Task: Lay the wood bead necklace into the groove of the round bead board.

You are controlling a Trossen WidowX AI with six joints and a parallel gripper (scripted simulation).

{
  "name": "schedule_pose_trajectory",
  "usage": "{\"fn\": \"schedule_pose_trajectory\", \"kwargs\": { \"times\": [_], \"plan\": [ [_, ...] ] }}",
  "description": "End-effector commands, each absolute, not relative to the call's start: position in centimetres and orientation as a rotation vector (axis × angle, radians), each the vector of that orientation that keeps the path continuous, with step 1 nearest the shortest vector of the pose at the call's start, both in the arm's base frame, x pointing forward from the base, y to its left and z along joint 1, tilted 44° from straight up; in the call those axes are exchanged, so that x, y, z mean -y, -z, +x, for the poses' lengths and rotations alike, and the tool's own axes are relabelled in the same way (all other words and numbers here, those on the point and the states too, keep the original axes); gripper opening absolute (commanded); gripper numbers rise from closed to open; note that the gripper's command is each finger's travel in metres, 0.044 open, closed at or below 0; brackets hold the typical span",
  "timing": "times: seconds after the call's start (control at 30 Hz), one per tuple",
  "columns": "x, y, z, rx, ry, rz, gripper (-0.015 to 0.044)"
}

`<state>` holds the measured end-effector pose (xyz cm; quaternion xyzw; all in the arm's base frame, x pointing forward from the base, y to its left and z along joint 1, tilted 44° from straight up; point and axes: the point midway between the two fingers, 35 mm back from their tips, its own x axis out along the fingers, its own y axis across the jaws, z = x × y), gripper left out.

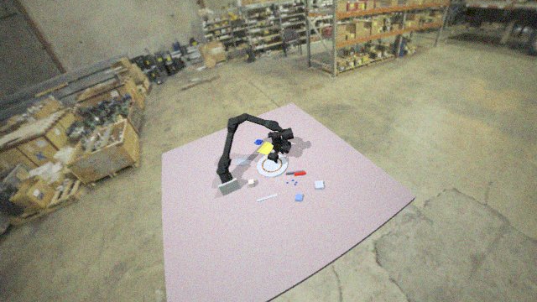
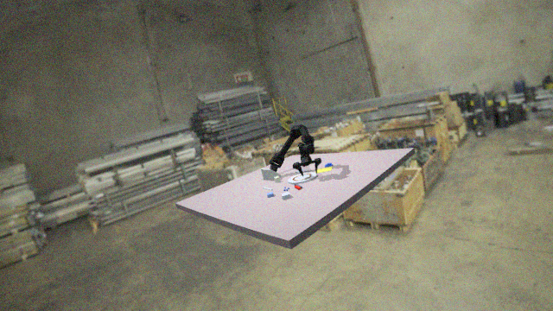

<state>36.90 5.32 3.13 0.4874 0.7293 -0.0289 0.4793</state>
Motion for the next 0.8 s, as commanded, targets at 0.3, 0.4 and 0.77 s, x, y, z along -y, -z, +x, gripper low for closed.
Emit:
{"fn": "schedule_pose_trajectory", "kwargs": {
  "times": [0.3, 0.4, 0.77],
  "plan": [
    [-5.3, -3.6, 36.7, -1.781, 0.068, 1.190, 0.0387],
    [-5.4, -5.3, 35.5, -1.783, 0.073, 1.194, 0.0309],
    [-6.2, -7.1, 33.5, -1.785, 0.081, 1.201, 0.0120]
  ]
}}
